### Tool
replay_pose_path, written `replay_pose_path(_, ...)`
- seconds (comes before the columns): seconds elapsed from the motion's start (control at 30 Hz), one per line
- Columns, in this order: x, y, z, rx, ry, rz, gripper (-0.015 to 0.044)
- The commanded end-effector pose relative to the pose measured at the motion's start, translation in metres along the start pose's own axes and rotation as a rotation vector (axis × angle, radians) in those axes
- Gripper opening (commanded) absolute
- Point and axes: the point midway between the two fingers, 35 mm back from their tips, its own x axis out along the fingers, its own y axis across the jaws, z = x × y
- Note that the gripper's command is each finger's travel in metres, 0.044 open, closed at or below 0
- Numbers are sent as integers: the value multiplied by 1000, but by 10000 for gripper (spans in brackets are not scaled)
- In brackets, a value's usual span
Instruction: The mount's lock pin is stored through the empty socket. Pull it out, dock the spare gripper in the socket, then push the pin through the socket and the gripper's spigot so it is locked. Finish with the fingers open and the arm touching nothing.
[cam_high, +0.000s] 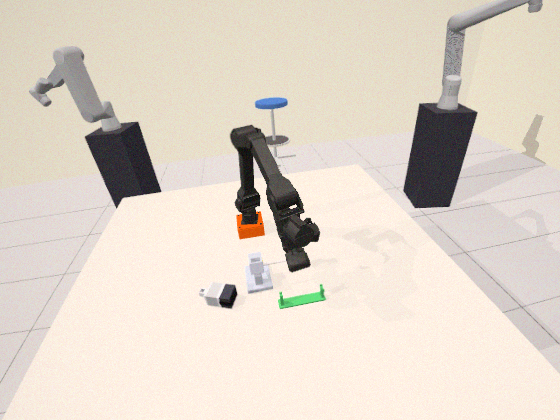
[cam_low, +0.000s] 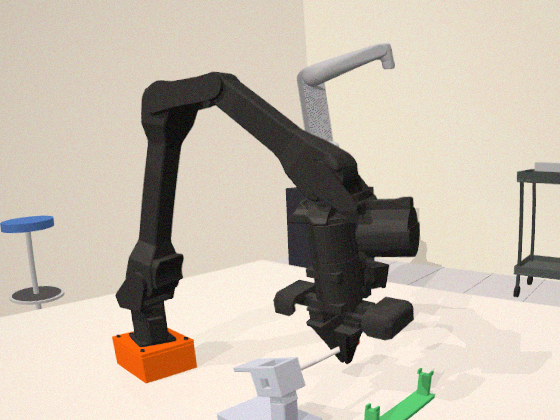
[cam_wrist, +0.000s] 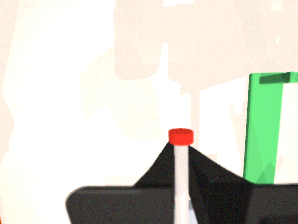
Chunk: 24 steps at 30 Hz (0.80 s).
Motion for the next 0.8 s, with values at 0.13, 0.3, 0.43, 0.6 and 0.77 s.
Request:
replay_pose_path(0.13, 0, -1, 7, 2, -2, 0, 0)
replay_pose_path(0.3, 0, -1, 10, 2, -1, 1, 0)
replay_pose_path(0.43, 1, -1, 14, 3, -1, 3, 0)
replay_pose_path(0.6, 1, -1, 17, 4, 0, 5, 0)
replay_pose_path(0.77, 2, -1, 20, 4, 1, 9, 0)
